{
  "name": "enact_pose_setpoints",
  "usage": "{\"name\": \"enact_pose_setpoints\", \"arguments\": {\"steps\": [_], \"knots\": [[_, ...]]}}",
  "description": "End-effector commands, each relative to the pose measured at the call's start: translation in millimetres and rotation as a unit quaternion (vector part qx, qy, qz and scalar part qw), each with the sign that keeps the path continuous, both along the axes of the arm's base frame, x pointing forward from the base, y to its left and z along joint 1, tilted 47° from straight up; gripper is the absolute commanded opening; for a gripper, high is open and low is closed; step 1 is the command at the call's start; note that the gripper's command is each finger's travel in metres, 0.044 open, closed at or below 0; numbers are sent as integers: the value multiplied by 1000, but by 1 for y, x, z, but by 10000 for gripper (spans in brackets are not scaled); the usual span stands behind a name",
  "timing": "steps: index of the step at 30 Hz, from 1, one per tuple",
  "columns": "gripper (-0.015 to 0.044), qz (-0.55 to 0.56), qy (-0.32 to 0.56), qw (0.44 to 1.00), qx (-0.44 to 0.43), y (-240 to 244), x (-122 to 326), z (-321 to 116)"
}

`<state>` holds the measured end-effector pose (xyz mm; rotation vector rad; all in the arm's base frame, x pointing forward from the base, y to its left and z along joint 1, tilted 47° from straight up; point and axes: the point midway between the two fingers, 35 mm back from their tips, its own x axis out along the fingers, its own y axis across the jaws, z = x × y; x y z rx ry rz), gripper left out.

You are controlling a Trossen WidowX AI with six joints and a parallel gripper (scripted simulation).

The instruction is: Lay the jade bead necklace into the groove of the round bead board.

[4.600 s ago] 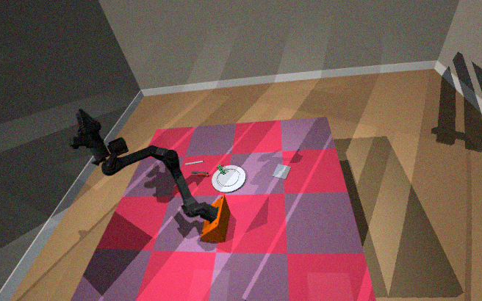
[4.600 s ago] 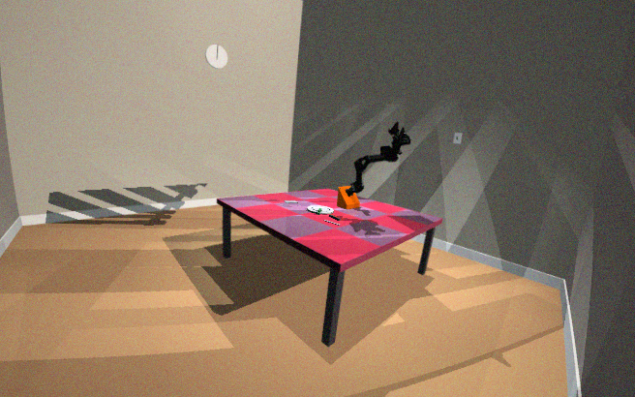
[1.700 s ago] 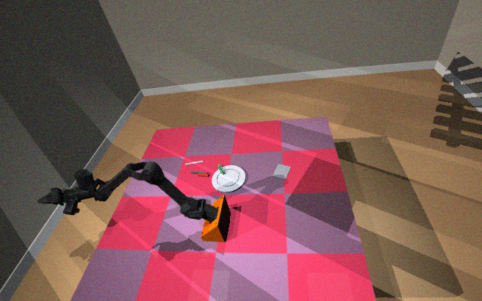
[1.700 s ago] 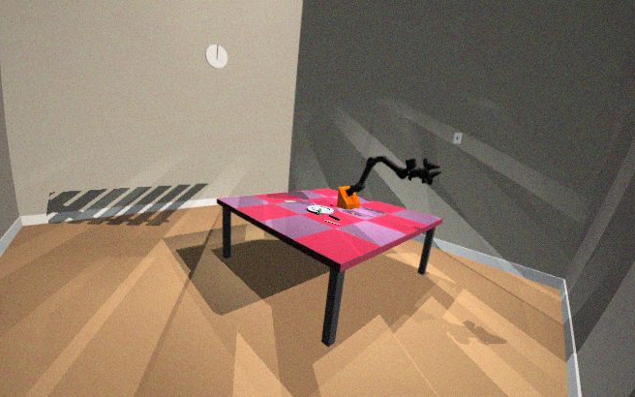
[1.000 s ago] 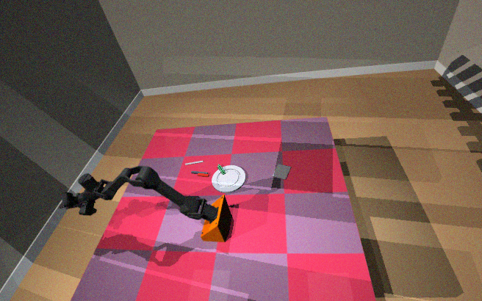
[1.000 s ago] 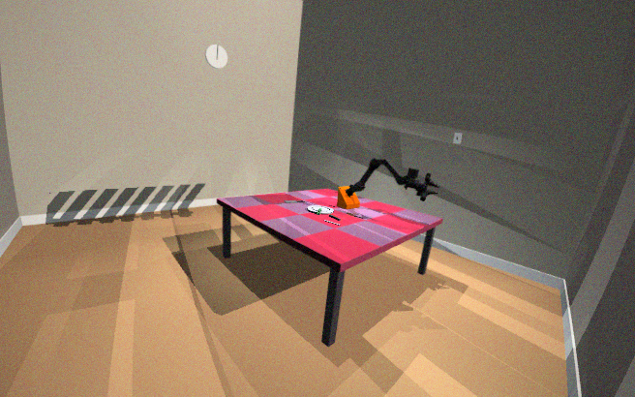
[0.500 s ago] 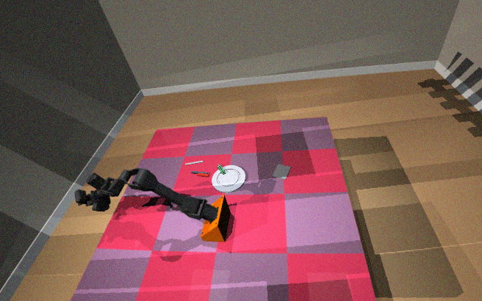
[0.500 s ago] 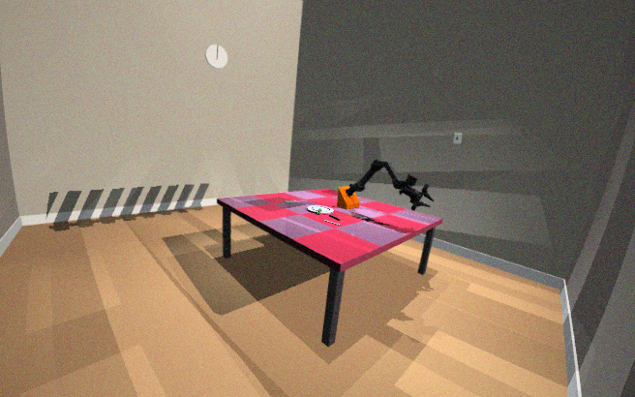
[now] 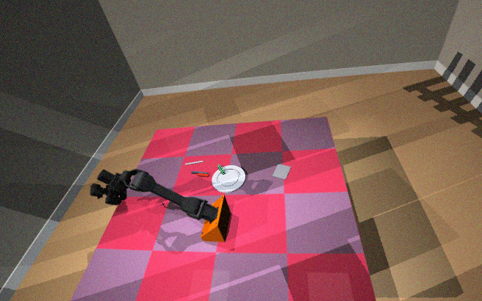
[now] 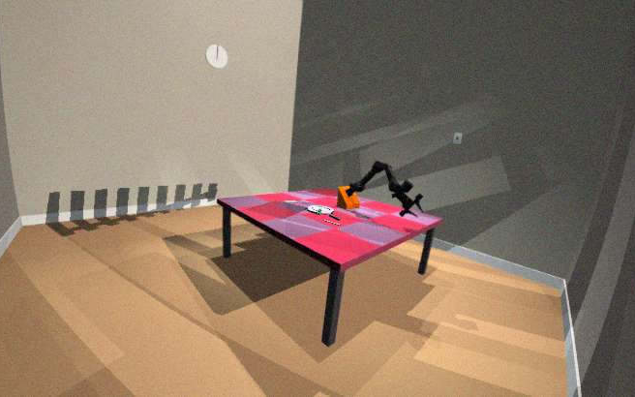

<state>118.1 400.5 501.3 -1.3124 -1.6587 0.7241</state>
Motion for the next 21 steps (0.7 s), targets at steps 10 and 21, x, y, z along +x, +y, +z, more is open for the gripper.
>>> {"name": "enact_pose_setpoints", "arguments": {"steps": [10,21], "knots": [[200,-54,105,990,-82,1,76,-54],[200,-105,211,962,-138,-14,140,-104]]}}
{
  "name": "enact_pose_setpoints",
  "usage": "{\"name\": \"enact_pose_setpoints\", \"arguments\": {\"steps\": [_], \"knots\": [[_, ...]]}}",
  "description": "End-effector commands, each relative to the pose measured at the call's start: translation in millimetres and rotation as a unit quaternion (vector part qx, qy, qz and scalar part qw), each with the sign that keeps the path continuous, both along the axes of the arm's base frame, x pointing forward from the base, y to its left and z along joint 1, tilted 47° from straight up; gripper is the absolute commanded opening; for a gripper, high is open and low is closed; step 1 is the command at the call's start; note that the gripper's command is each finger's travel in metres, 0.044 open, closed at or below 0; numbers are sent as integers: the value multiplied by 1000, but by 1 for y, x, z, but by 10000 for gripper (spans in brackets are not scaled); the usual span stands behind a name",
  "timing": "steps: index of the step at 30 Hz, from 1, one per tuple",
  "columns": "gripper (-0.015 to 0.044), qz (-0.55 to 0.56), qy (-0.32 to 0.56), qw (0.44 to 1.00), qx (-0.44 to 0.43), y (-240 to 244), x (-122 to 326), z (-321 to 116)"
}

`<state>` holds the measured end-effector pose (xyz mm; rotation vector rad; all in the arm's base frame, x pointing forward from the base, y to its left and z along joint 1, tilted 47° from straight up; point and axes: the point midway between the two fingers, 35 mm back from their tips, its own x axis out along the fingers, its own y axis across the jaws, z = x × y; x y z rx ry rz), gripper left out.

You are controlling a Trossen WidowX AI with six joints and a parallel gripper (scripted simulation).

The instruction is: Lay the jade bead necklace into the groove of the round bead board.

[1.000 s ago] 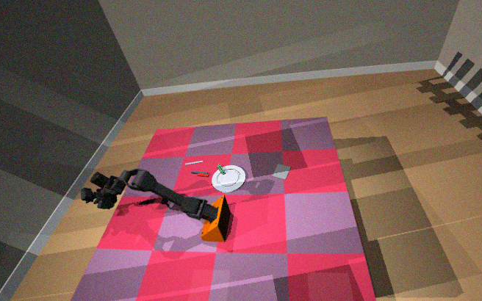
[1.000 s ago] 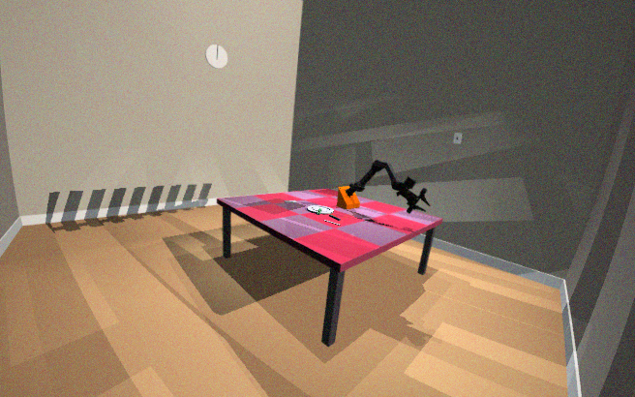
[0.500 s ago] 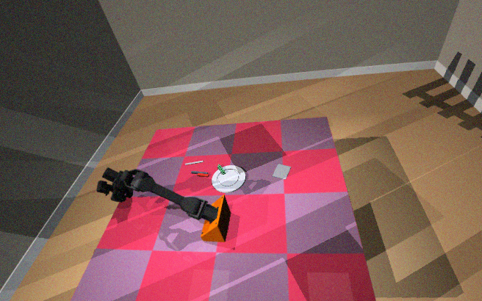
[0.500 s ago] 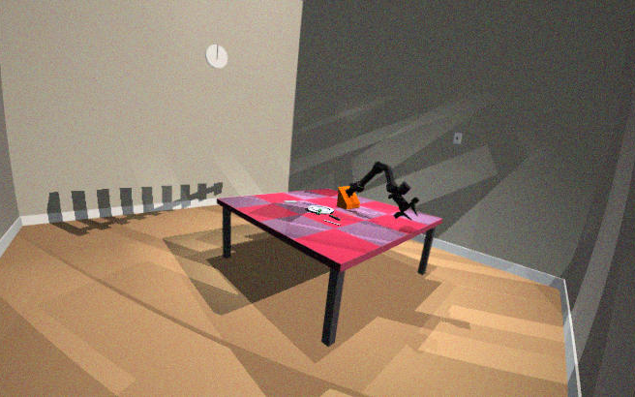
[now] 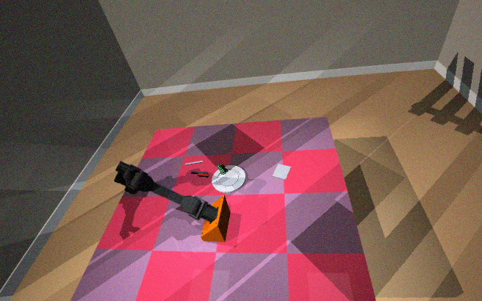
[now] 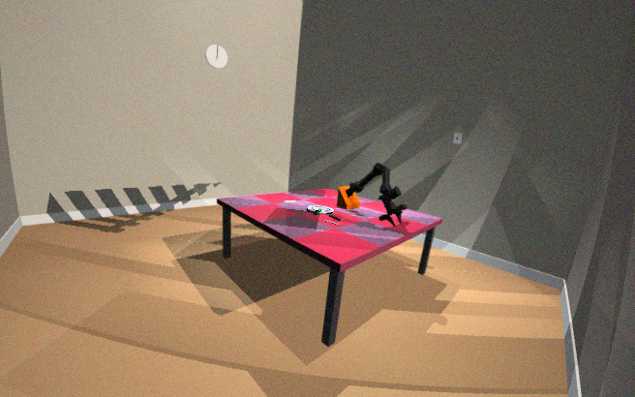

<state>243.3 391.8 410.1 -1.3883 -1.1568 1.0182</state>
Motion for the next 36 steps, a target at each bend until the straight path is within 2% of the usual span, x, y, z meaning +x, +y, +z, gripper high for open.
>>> {"name": "enact_pose_setpoints", "arguments": {"steps": [1,20,36], "knots": [[200,-18,37,999,-17,-7,20,-17],[200,-136,236,959,-82,-67,118,-106],[200,-225,431,867,-109,-144,165,-189]]}}
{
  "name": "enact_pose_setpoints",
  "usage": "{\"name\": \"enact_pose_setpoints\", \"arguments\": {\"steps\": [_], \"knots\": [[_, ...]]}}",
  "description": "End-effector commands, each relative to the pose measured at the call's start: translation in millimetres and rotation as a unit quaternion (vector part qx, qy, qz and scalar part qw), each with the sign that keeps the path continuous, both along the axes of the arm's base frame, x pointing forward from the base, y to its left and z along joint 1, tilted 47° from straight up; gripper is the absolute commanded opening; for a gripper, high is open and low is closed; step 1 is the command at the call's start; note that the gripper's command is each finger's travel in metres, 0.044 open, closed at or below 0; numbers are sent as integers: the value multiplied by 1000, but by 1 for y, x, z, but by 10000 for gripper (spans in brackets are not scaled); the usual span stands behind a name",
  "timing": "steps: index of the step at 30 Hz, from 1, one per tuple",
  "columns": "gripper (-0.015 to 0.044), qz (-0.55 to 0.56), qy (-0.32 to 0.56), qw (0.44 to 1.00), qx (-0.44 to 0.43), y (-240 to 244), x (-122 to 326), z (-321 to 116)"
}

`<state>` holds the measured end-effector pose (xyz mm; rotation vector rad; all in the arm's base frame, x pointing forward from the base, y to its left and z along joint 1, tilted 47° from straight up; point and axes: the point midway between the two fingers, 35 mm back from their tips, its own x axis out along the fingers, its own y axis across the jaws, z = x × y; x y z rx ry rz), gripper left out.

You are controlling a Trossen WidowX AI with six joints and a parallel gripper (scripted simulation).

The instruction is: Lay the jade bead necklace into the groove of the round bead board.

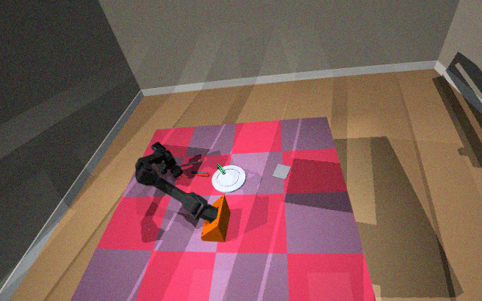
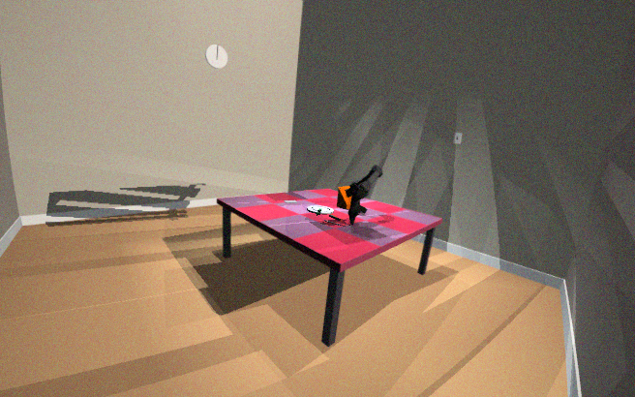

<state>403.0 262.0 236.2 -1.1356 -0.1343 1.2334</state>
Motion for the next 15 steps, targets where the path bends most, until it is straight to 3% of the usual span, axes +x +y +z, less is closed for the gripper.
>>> {"name": "enact_pose_setpoints", "arguments": {"steps": [1,15], "knots": [[200,-30,57,998,2,-20,7,-20],[200,-146,265,953,16,-93,22,-88]]}}
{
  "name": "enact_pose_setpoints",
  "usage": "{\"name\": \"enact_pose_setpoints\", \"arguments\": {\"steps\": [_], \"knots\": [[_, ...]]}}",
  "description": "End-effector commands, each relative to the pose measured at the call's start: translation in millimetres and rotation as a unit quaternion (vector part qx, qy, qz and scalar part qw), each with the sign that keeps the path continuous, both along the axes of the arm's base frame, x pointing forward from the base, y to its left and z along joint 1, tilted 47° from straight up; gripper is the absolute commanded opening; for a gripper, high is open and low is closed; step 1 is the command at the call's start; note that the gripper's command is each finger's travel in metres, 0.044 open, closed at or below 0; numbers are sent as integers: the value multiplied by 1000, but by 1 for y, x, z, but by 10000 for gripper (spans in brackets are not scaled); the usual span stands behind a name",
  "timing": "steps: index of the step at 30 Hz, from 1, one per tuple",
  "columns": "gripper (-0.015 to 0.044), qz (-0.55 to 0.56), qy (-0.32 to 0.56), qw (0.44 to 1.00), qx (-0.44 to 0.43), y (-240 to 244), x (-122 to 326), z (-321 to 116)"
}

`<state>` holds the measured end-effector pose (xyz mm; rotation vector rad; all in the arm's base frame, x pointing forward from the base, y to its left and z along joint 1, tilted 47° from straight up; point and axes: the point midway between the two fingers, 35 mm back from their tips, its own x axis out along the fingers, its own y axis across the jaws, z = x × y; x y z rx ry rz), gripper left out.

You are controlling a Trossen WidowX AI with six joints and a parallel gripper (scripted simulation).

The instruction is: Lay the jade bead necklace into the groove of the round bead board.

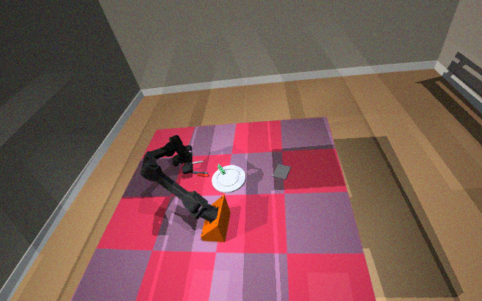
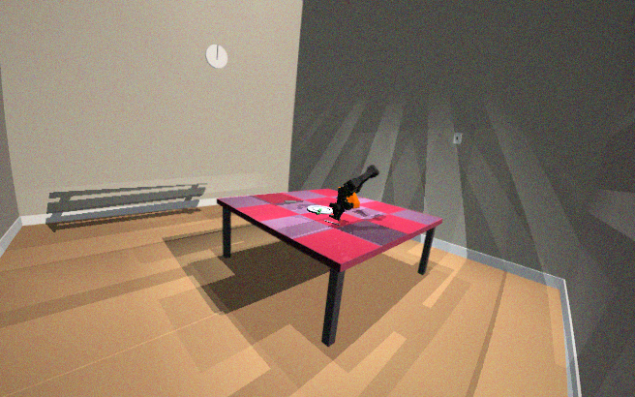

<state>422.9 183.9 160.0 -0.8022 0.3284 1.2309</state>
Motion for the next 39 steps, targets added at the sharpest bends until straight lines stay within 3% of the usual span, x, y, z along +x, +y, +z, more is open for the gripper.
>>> {"name": "enact_pose_setpoints", "arguments": {"steps": [1,12,24,39], "knots": [[200,-35,59,998,8,-21,2,-17],[200,-156,252,954,41,-88,-6,-68],[200,-292,462,830,105,-158,-33,-112],[200,-299,467,825,109,-155,-32,-119]]}}
